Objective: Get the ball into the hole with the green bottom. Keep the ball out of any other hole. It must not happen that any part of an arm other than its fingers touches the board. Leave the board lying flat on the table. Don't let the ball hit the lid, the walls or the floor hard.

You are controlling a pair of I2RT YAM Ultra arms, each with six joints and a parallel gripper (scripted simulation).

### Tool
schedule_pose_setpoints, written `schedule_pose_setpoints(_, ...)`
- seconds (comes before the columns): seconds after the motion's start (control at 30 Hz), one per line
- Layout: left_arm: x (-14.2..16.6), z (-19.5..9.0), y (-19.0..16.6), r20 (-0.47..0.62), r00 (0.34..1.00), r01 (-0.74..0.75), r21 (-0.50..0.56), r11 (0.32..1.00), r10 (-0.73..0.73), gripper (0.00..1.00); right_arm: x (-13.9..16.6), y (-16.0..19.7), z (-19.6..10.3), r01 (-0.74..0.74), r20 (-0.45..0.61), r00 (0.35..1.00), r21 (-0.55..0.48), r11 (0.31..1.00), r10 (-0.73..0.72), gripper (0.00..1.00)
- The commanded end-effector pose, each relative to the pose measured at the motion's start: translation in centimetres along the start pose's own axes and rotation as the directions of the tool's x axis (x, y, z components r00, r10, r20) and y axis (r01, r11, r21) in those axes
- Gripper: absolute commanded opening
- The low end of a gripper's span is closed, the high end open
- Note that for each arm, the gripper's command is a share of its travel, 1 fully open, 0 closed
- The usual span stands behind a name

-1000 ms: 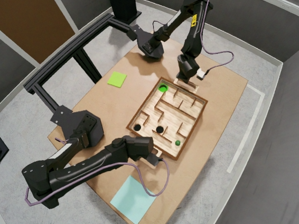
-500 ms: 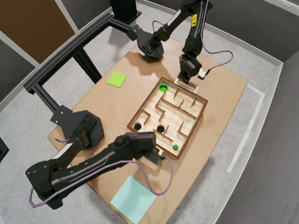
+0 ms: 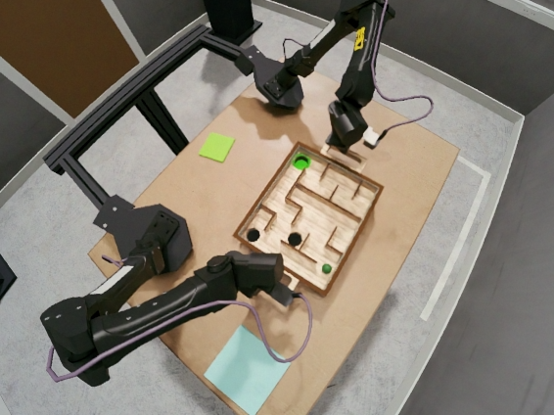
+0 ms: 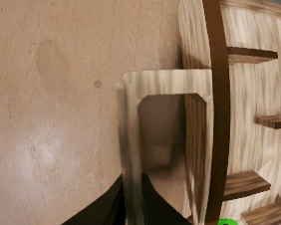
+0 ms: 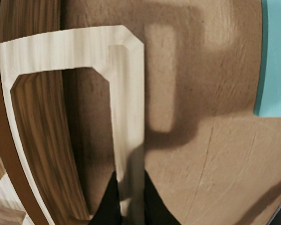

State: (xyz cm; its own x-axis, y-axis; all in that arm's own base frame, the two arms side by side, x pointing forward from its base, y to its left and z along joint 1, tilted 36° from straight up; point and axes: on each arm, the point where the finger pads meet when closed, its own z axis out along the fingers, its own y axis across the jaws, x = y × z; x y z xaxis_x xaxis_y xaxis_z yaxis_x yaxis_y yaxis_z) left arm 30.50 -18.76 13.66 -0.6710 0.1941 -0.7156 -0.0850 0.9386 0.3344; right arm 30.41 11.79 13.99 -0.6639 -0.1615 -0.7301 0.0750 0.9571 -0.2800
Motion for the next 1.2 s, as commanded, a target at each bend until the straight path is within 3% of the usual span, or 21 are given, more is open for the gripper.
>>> schedule_pose_setpoints(0.0,-3.9,-3.3,-0.9,0.108,0.993,0.043,0.036,0.998,-0.047,0.0,-4.4,1.2,-2.2,-0.038,0.133,0.99,-0.073,0.997,0.048,0.0)
schedule_pose_setpoints(0.2,-4.3,-3.5,-1.0,0.109,0.993,0.05,0.049,0.998,-0.055,0.0,-4.3,1.4,-2.1,-0.033,0.123,0.992,-0.069,0.997,0.041,0.0)
schedule_pose_setpoints(0.27,-4.0,-3.2,-1.8,0.071,0.996,0.051,0.1,0.994,-0.058,0.0,-2.7,1.3,-1.4,0.004,0.041,0.999,-0.014,1.0,-0.003,0.0)
schedule_pose_setpoints(0.33,-3.8,-2.2,-1.4,0.123,0.99,0.053,0.097,0.994,-0.065,0.0,-3.9,1.1,-2.3,-0.028,0.115,0.993,-0.002,1.0,0.028,0.0)
schedule_pose_setpoints(0.57,-3.3,-1.1,-1.5,0.109,0.991,0.054,0.161,0.985,-0.072,0.0,-3.2,1.3,-3.6,0.013,0.086,0.996,0.076,0.997,-0.019,0.0)
schedule_pose_setpoints(0.77,-4.4,-1.7,-0.8,0.119,0.989,0.077,0.128,0.989,-0.092,0.0,-4.3,2.2,-3.9,0.001,0.107,0.994,0.024,1.0,-0.004,0.0)
schedule_pose_setpoints(0.83,-2.5,-1.0,-1.3,0.044,0.998,0.028,0.112,0.993,-0.033,0.0,-3.4,2.4,-3.5,0.033,0.056,0.998,0.024,0.999,-0.034,0.0)
schedule_pose_setpoints(0.9,-4.5,-1.7,-1.2,0.133,0.986,0.082,0.132,0.988,-0.1,0.0,-5.3,2.1,-4.6,-0.038,0.146,0.989,0.006,0.999,0.036,0.0)
schedule_pose_setpoints(0.93,-4.5,-2.2,-0.5,0.141,0.985,0.088,0.093,0.992,-0.1,0.0,-3.7,2.3,-3.5,-0.003,0.141,0.99,-0.019,1.0,0.006,0.0)
schedule_pose_setpoints(1.17,-2.6,-2.7,-1.0,0.085,0.996,0.018,-0.004,1.0,-0.018,0.0,-3.0,2.0,-1.5,-0.008,0.127,0.992,-0.095,0.995,0.02,0.0)
